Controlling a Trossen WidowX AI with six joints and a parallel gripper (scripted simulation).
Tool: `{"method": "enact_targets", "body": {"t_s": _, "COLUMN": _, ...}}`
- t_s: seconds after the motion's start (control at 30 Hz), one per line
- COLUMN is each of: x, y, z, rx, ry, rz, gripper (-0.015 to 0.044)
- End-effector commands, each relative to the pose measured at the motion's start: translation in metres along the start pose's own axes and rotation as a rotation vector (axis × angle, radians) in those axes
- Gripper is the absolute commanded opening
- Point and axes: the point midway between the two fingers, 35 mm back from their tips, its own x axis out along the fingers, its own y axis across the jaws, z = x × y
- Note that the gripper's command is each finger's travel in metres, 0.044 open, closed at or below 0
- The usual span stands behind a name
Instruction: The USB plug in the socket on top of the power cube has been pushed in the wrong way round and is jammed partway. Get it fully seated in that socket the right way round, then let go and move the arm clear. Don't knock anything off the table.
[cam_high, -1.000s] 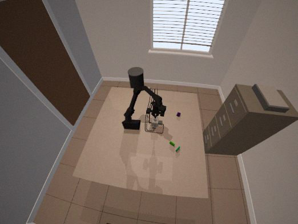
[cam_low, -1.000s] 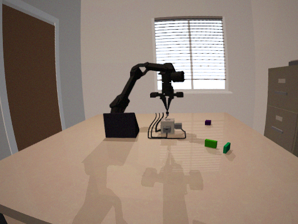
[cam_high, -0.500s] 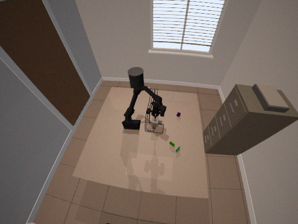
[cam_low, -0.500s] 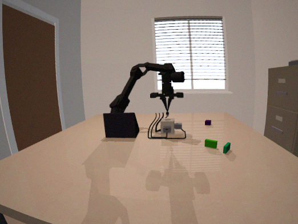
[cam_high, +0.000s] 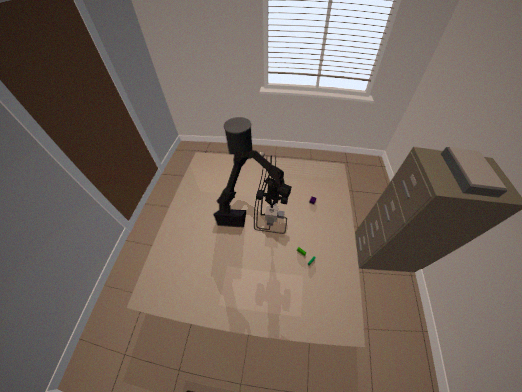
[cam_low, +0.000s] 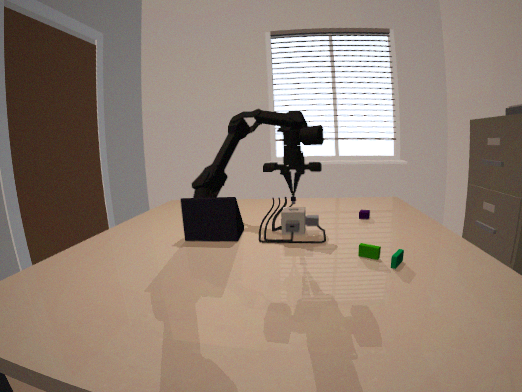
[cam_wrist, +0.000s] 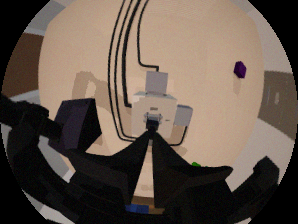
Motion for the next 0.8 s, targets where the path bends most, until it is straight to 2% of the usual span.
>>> {"method": "enact_targets", "body": {"t_s": 0.0, "x": 0.0003, "y": -0.0002, "z": -0.0006, "rx": -0.008, "ry": 0.005, "rz": -0.001, "gripper": 0.0000}}
{"method": "enact_targets", "body": {"t_s": 0.77, "x": 0.0030, "y": -0.0006, "z": -0.0019, "rx": -0.023, "ry": 0.015, "rz": -0.002, "gripper": 0.0000}}
